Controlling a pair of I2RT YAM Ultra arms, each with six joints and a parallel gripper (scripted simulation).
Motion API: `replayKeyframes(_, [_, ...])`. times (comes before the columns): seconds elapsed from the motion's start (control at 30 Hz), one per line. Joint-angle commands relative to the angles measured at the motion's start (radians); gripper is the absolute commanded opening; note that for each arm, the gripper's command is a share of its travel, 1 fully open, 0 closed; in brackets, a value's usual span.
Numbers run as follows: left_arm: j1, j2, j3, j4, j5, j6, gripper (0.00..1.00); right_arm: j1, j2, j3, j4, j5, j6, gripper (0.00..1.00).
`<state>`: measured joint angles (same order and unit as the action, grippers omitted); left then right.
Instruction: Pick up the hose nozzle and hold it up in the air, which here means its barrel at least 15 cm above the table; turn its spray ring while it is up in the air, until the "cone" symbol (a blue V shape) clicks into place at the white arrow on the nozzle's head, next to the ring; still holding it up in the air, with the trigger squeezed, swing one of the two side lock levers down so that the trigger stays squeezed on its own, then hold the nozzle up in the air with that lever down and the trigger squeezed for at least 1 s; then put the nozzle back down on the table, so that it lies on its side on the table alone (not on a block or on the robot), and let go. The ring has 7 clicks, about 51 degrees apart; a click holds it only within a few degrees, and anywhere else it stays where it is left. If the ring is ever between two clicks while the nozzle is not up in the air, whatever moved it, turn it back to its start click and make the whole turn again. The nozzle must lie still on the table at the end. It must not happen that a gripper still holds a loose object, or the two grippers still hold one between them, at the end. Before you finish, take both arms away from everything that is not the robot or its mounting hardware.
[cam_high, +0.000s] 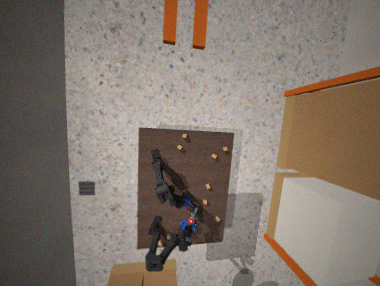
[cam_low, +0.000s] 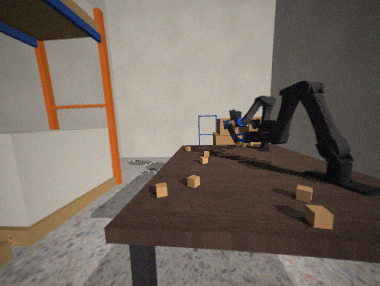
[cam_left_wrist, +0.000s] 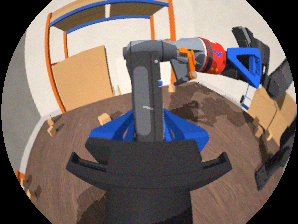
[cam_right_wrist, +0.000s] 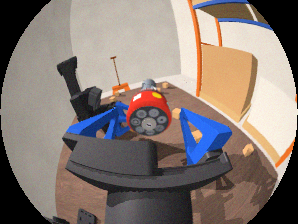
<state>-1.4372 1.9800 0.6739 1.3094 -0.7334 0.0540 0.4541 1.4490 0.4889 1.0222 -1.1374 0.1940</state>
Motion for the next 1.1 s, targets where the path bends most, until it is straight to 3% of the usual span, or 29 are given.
replayKeyframes(0.0, [0.004,-0.043,0.032,0.073,-0.001,-0.009,0.36,0.002,-0.033,0.042,-0.008,0.002,-0.014,0.92])
replayKeyframes(0.33, [0.004,-0.043,0.032,0.073,-0.001,-0.009,0.36,0.061,0.046,0.047,0.069,0.070,0.008,0.92])
replayKeyframes(0.6, [0.004,-0.043,0.032,0.073,-0.001,-0.009,0.36,0.036,0.011,0.049,0.053,0.053,-0.001,0.92])
replayKeyframes(0.63, [0.004,-0.043,0.032,0.073,-0.001,-0.009,0.36,0.049,0.011,0.050,0.053,0.052,-0.003,0.00])
replayKeyframes(1.07, [0.004,-0.043,0.032,0.073,-0.001,-0.009,0.36,0.052,0.015,0.050,0.053,0.048,-0.003,0.00])
